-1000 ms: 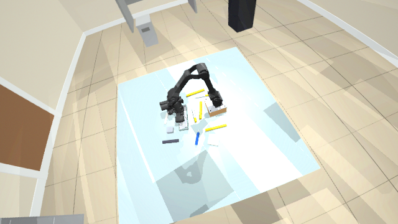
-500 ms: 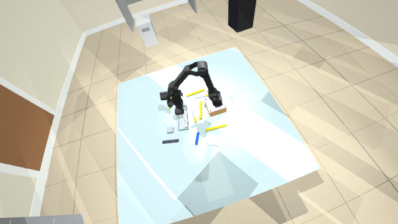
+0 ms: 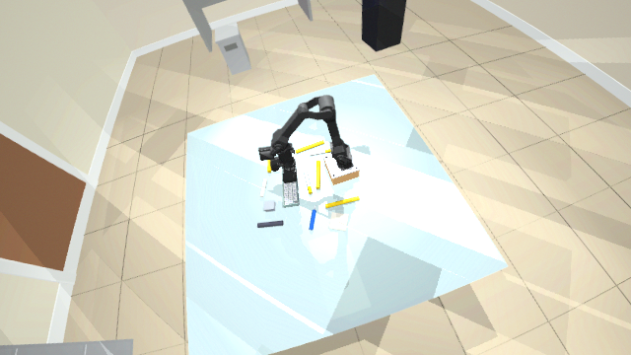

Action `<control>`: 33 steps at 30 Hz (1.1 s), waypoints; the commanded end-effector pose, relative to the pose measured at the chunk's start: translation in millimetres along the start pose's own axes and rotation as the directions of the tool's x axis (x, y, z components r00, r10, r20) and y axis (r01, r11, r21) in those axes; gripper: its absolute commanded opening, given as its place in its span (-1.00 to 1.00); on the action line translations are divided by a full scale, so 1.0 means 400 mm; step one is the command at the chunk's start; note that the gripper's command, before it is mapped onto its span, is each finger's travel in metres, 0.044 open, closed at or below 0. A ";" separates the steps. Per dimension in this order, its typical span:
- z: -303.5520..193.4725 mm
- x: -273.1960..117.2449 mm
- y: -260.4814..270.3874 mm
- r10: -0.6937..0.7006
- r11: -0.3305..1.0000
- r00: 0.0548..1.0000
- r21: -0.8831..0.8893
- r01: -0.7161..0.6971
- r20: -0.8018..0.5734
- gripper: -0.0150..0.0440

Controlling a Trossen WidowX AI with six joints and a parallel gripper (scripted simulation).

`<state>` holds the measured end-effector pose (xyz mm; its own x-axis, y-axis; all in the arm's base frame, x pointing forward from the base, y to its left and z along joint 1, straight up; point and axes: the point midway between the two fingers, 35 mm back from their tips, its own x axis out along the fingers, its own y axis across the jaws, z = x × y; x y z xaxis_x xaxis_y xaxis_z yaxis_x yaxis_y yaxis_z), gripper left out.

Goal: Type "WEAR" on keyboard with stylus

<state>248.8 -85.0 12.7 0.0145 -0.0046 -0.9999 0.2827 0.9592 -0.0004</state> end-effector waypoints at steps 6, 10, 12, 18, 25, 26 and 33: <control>-0.025 -0.002 0.023 0.000 1.000 1.000 0.002 0.000 0.009 -0.49; -0.022 -0.002 0.042 0.001 1.000 1.000 0.002 -0.001 0.009 -0.49; -0.017 -0.003 0.095 0.003 1.000 1.000 0.002 -0.003 0.009 -0.49; -0.024 -0.003 0.232 0.008 1.000 1.000 0.002 -0.008 0.008 -0.49; -0.024 -0.003 0.232 0.008 1.000 1.000 0.002 -0.008 0.008 -0.49; -0.024 -0.003 0.232 0.008 1.000 1.000 0.002 -0.008 0.008 -0.49; -0.020 -0.098 0.233 0.008 1.000 1.000 0.002 -0.008 0.009 -0.49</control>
<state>261.8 6.2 20.5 0.0010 -0.0005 -1.0000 0.2809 0.9597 -0.0002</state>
